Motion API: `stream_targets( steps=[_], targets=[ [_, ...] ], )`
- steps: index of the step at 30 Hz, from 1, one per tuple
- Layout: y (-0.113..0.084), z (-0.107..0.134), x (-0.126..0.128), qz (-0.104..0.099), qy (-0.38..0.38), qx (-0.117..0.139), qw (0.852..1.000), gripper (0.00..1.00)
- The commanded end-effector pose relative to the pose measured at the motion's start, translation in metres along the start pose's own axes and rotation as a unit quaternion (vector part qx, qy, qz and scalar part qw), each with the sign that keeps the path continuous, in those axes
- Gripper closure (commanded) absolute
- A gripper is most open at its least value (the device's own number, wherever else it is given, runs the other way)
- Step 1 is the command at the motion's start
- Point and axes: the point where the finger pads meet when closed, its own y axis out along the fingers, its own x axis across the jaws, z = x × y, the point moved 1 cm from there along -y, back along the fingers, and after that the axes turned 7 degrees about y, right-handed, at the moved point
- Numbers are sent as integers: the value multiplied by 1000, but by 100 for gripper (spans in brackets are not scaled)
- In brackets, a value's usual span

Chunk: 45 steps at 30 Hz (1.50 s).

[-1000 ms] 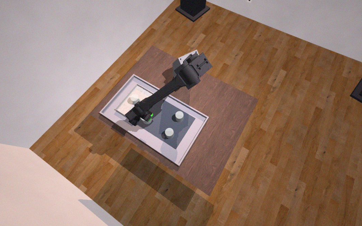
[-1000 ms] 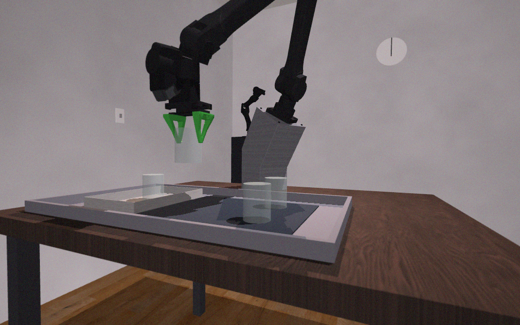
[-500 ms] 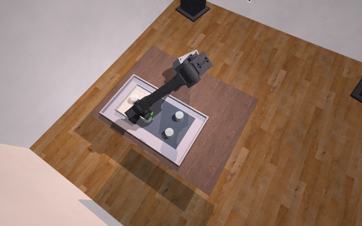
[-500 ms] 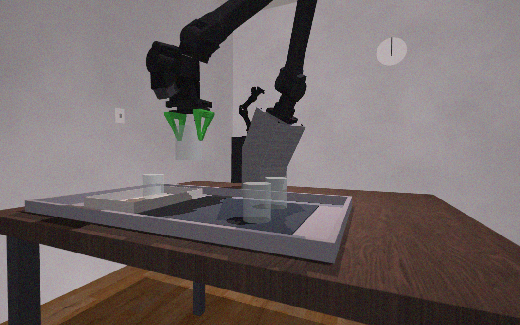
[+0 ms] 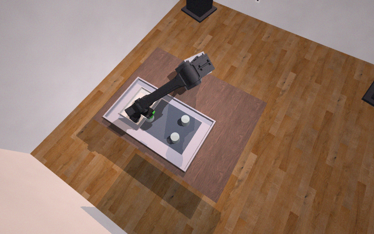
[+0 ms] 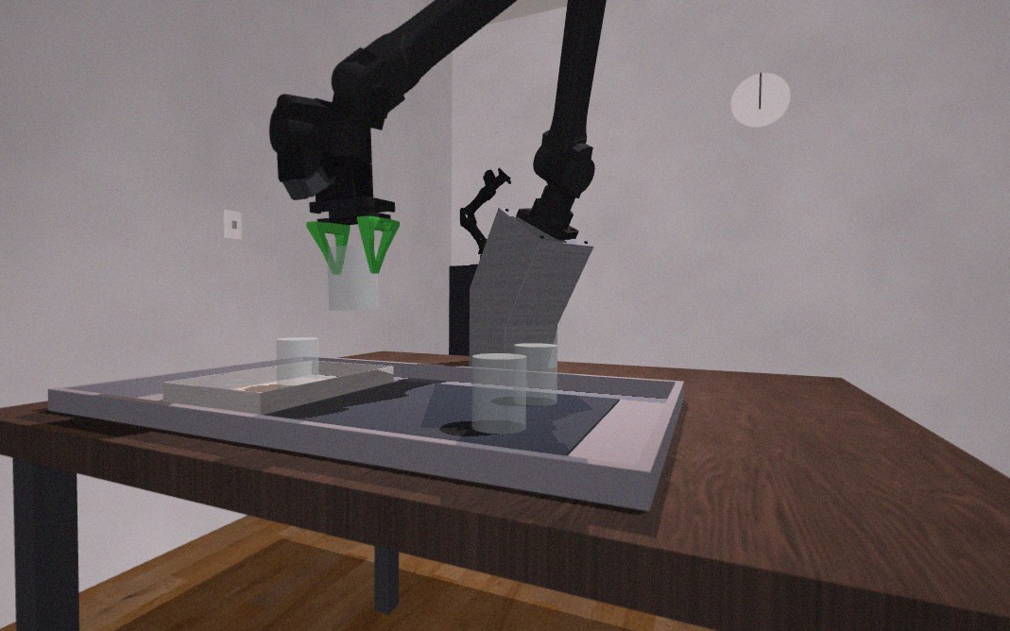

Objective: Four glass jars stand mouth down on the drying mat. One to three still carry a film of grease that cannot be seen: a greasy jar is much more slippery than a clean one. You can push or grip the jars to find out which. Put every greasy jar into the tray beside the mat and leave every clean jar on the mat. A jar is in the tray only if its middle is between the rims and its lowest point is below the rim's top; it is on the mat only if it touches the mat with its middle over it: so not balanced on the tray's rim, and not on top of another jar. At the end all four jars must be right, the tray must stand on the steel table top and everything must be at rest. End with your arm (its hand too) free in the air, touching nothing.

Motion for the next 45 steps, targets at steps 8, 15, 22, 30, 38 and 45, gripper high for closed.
stream_targets(
  steps=[8,15,22,30,38,45],
  targets=[
    [-19,-30,-34,3,-15,-23,1000,100],
    [-19,-33,-50,3,-15,-23,1000,100],
    [-19,-37,-73,3,-15,-23,1000,100],
    [-20,-42,-99,3,-15,-23,1000,100],
    [-20,-46,-118,3,-15,-23,1000,100],
    [-20,-50,-141,3,-15,-23,1000,100]
  ],
)
